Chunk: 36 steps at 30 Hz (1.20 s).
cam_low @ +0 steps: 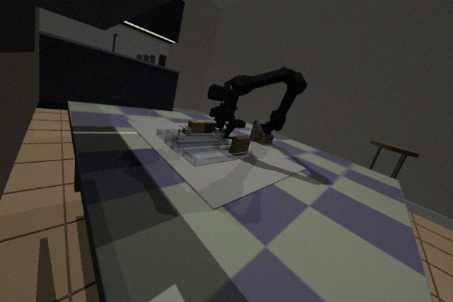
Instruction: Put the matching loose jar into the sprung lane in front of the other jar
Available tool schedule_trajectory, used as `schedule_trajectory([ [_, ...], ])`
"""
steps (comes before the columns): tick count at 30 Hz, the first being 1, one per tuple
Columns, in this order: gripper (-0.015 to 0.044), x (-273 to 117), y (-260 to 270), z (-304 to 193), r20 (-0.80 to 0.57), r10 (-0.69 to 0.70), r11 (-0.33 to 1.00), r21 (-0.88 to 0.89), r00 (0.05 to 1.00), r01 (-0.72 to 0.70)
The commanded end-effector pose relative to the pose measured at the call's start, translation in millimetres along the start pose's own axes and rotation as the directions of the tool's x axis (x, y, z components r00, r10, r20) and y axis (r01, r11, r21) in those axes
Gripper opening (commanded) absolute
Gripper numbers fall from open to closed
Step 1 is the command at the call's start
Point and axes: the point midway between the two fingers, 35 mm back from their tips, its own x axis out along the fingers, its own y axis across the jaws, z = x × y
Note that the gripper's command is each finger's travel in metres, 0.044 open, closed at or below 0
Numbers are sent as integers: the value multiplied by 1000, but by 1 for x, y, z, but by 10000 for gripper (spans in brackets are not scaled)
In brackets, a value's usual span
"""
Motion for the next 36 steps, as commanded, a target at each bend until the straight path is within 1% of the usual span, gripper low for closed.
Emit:
schedule_trajectory([
  [1,0,0,0,1,8,3,1000,-3,1000,-3],
  [36,0,0,0,-6,8,3,1000,-3,1000,-3],
])
